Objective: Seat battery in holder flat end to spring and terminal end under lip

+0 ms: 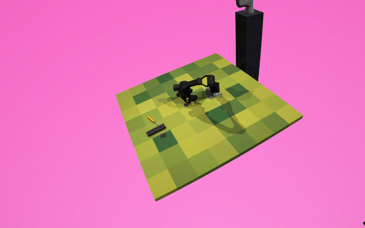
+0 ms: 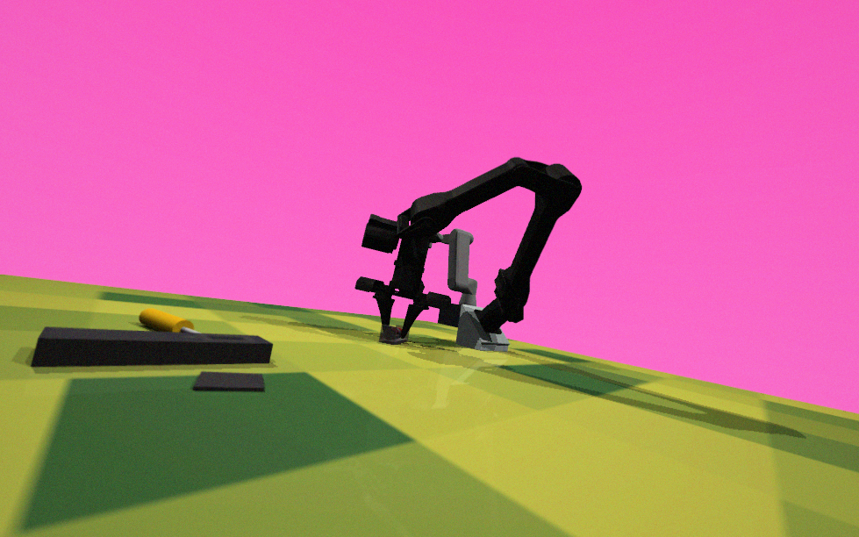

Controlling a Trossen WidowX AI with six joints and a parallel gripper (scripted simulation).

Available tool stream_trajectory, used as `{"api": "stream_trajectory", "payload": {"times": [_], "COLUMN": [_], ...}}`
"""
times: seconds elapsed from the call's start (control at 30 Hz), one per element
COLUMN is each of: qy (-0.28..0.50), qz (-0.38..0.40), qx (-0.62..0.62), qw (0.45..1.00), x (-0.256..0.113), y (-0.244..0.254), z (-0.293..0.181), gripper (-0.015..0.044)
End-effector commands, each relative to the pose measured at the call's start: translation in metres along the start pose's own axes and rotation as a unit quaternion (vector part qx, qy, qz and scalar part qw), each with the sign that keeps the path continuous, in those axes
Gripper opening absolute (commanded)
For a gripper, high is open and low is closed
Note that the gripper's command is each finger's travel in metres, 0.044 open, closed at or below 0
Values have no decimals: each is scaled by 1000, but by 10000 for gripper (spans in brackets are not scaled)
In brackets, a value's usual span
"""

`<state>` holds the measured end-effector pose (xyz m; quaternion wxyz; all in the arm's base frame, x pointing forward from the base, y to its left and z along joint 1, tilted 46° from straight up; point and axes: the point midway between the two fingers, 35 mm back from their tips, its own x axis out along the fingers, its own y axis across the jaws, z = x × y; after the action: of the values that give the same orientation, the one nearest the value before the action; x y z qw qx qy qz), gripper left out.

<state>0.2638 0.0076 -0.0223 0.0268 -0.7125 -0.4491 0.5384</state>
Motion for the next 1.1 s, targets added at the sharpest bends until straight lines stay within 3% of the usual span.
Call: {"api": "stream_trajectory", "payload": {"times": [0.0, 0.2, 0.3, 0.53, 1.07], "qy": [0, 0, 1, -2, -2], "qz": [2, 2, 1, 3, 3], "qx": [-3, -3, 0, -2, -3], "qw": [1000, 1000, 1000, 1000, 1000], "x": [-7, -13, -21, -79, -85], "y": [1, 2, 4, 7, 9], "z": [0, 0, 0, 1, 2], "gripper": [170, 170, 249, 433, 440]}}
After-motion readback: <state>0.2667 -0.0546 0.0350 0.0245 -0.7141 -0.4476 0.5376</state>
